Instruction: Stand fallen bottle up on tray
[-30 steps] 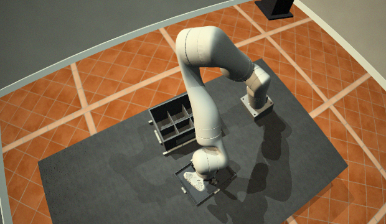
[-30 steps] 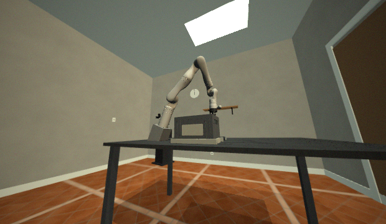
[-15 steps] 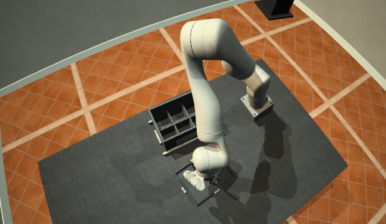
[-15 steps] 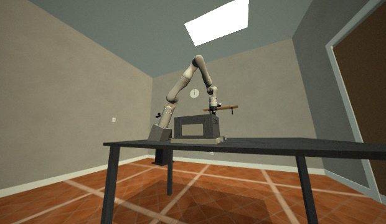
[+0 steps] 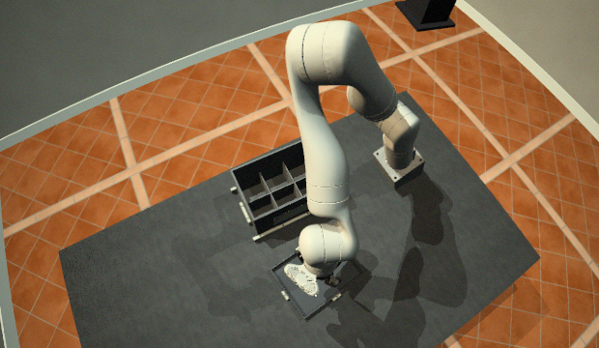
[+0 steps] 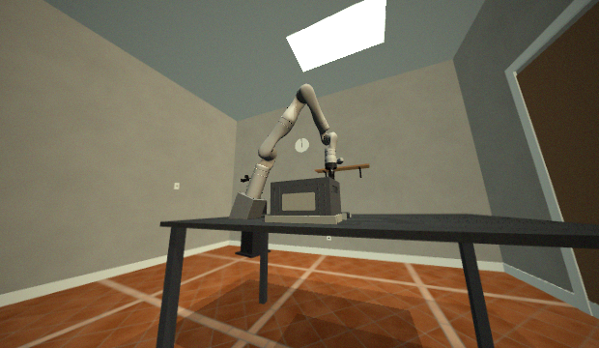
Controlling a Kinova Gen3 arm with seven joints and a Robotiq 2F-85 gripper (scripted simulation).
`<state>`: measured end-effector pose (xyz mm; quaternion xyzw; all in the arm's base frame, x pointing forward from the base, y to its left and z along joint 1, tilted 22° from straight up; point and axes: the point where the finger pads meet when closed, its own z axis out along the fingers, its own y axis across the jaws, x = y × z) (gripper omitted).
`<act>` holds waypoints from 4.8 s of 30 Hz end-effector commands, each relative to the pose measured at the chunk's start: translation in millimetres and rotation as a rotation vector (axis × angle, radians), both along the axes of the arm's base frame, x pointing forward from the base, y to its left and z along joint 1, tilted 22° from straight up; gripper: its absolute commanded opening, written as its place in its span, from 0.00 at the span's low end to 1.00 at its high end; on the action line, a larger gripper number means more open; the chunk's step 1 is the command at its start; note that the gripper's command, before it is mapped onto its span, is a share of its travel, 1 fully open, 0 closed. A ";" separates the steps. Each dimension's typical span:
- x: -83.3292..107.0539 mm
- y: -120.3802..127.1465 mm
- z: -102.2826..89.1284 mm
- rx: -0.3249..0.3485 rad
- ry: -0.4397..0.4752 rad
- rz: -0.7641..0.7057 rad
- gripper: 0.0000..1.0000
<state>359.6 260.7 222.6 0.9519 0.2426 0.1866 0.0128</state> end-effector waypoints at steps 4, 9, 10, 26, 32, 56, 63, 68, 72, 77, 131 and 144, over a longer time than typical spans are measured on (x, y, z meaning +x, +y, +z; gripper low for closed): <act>-0.5 -0.2 6.3 0.002 -0.006 -0.001 0.00; -1.6 -0.4 9.0 0.002 -0.006 -0.001 0.00; -1.8 -0.4 9.5 0.002 -0.006 -0.001 0.00; -3.1 -0.6 12.7 0.002 -0.006 -0.001 0.00; -3.2 -0.6 12.9 0.002 -0.006 -0.001 0.00; -3.2 -0.6 12.9 0.002 -0.006 -0.001 0.00; -3.2 -0.6 12.9 0.002 -0.006 -0.001 0.00; -3.2 -0.6 12.9 0.002 -0.006 -0.001 0.00; -3.2 -0.7 12.9 0.003 -0.006 -0.002 0.00; -3.2 -0.7 12.9 0.011 -0.004 -0.022 0.00; -3.2 -0.7 12.9 0.098 0.012 -0.244 0.00; -3.2 -0.7 12.9 0.103 0.013 -0.258 0.00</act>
